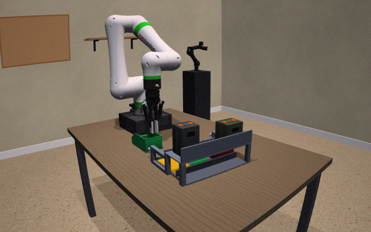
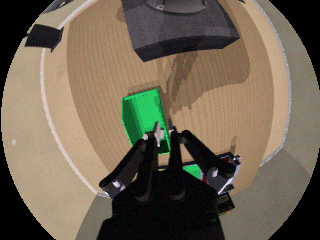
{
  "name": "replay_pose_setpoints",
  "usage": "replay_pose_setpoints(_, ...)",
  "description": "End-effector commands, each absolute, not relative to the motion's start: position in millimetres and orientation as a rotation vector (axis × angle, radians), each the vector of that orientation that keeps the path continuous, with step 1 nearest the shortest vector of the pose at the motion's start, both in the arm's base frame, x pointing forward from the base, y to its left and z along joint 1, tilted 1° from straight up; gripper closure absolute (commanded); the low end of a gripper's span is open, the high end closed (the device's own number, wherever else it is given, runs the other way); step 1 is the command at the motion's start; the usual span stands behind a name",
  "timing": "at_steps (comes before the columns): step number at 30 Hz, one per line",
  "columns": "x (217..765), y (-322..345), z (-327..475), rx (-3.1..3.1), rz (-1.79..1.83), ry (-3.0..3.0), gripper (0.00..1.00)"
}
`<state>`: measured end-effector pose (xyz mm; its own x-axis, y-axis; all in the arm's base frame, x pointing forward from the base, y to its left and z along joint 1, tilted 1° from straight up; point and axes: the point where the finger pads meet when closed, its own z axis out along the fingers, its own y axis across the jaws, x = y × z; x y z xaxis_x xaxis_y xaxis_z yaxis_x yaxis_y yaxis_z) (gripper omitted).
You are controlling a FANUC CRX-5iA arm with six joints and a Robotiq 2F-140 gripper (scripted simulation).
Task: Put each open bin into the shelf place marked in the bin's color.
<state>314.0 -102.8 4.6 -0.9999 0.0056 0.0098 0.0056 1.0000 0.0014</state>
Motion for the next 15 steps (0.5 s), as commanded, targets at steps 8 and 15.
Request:
replay_pose_setpoints(8,314.2,-102.8,-7.8,-0.009,-0.002,-3.132,0.85)
replay_pose_setpoints(15,314.1,-102.8,-15.7,-0.009,-0.002,-3.132,0.85)
